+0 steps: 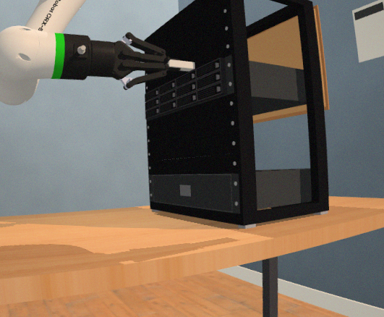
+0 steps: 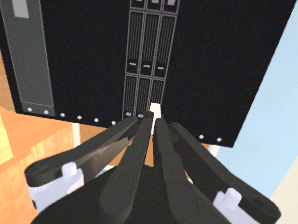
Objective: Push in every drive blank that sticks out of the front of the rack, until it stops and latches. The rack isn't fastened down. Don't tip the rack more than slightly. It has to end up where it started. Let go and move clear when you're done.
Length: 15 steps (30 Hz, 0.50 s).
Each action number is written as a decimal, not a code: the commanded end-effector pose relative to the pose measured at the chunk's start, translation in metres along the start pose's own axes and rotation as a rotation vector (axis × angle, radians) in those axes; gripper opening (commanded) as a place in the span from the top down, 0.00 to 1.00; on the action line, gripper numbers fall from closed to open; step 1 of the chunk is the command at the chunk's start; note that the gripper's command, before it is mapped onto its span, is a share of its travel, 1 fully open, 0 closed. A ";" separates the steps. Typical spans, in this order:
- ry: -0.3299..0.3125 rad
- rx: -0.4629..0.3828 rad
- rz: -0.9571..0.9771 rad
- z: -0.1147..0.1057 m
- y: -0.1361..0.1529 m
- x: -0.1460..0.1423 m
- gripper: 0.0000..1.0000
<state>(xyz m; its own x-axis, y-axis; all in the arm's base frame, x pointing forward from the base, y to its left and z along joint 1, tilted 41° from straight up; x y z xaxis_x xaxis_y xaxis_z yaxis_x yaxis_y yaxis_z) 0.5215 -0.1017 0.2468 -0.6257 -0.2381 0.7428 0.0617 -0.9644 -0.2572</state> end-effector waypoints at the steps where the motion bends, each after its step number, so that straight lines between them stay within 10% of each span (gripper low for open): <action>1: 0.001 0.000 0.000 0.000 0.000 0.001 0.90; 15: 0.001 0.000 0.000 0.008 0.000 0.001 0.90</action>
<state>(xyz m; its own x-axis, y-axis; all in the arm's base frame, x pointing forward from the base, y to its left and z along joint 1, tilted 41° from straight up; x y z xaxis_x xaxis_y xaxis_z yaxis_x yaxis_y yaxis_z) 0.5253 -0.1022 0.2498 -0.6258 -0.2381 0.7428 0.0617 -0.9644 -0.2572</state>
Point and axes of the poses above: the point where the finger pads meet when closed, its own z axis out along the fingers, its own x axis across the jaws, y = z × x, the point moved 10 cm from there along -z, back along the fingers, and after that the axes turned 4 degrees about z, right-handed, at the moved point
